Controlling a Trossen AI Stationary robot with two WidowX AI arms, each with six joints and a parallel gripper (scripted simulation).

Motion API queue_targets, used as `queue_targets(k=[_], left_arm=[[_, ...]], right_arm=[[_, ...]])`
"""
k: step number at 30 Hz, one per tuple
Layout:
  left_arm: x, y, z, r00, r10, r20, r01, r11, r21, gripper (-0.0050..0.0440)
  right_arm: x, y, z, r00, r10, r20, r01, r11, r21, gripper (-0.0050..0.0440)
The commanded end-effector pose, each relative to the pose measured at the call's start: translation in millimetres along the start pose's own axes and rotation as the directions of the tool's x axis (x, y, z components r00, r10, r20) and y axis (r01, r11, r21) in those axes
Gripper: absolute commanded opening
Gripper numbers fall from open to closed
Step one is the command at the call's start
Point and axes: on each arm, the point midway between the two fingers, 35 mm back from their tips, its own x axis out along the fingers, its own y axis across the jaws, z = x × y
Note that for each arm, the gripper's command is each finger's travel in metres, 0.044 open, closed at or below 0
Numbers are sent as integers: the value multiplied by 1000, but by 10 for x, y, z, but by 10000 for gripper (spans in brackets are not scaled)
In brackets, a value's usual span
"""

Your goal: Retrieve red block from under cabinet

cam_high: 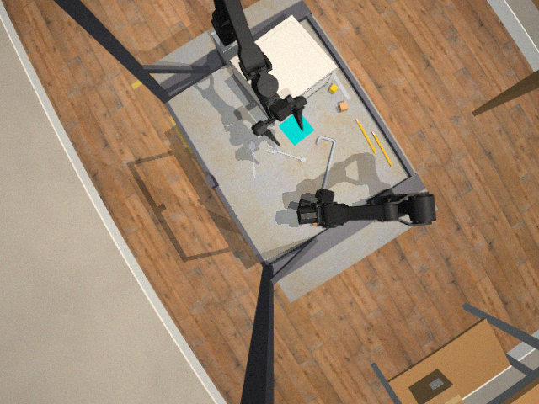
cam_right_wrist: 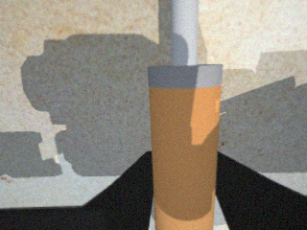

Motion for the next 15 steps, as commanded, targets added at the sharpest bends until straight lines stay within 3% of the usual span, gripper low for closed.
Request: queue_targets(k=[1,8,15], left_arm=[[-83,368,48,993,115,24,-113,991,-70,440],[-110,676,-43,976,216,10,-213,969,-124,440],[-109,722,-68,973,230,5,-228,965,-131,440]], right_arm=[[-52,-80,105,1000,20,-5,-20,999,-43,116],[-46,-229,244,1000,19,-4,-20,994,-106,116],[-41,-331,350,1000,19,-3,-19,990,-141,116]])
